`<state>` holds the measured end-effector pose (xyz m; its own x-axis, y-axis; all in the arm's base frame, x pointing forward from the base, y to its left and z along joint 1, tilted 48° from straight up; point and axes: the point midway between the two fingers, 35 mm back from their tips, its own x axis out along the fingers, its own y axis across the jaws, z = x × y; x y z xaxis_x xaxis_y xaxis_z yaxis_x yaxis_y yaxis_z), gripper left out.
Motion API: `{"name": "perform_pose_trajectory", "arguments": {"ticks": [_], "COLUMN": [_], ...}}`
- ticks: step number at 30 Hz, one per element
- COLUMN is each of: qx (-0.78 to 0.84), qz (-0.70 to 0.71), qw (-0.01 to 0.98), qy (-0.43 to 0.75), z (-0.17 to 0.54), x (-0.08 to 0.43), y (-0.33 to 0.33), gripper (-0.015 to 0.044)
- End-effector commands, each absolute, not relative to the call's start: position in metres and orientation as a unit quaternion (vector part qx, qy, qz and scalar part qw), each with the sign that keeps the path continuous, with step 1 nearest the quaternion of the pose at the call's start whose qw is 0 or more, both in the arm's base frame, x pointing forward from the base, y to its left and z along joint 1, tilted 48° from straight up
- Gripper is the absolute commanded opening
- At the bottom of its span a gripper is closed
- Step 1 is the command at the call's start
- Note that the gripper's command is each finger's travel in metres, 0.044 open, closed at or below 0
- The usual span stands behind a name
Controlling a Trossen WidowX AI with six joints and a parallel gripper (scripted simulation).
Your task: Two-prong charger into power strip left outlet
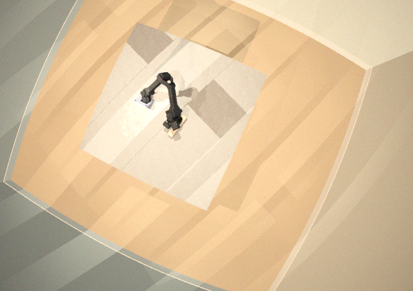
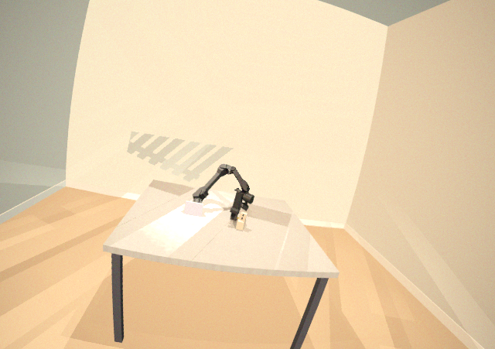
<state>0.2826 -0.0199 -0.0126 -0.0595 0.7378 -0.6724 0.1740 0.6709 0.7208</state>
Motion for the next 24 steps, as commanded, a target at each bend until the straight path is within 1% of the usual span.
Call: {"name": "perform_pose_trajectory", "arguments": {"ticks": [1, 24], "qx": [0.334, 0.334], "qz": [0.233, 0.233], "qw": [0.6, 0.6], "qy": [0.688, 0.688], "z": [-0.0119, -0.0123], "x": [0.2847, 0.2895], "y": [-0.0202, -0.0208], "gripper": [0.0, 0.0]}}
